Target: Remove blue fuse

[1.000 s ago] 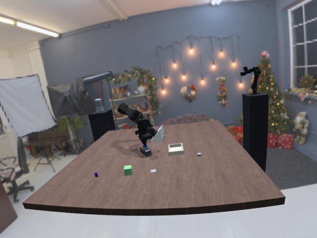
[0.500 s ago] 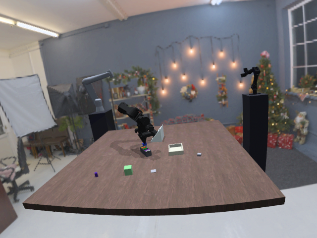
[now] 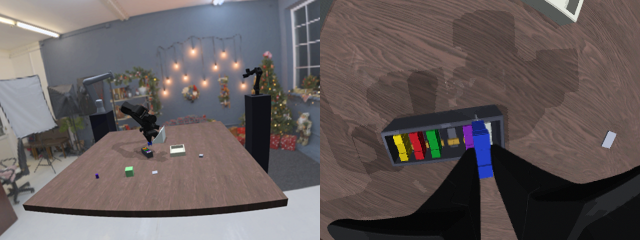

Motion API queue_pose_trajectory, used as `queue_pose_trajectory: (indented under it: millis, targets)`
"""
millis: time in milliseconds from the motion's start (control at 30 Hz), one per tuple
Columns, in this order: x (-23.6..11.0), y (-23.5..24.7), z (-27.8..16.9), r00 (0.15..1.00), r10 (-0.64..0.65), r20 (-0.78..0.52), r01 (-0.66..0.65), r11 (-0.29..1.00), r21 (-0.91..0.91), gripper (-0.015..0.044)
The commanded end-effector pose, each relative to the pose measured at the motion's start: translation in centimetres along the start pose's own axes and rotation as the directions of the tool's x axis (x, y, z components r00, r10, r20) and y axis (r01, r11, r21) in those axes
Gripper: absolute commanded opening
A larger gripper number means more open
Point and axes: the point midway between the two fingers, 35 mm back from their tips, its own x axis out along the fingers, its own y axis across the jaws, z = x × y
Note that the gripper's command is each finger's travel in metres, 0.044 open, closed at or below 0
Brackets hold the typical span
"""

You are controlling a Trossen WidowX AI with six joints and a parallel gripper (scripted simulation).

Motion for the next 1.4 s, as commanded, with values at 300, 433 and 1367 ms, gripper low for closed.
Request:
queue_pose_trajectory:
  millis: [300, 433, 1367]
  targets:
    - [-0.5, -4.5, 5.8, 1.0, -0.007, 0.012, 0.007, 1.0, 0.0, 0.0]
    - [-0.5, -5.7, 7.9, 1.0, -0.007, 0.013, 0.007, 1.0, 0.0, 0.0]
    - [1.7, -9.1, 16.6, 1.0, -0.002, 0.007, 0.001, 1.0, 0.005, 0.0]
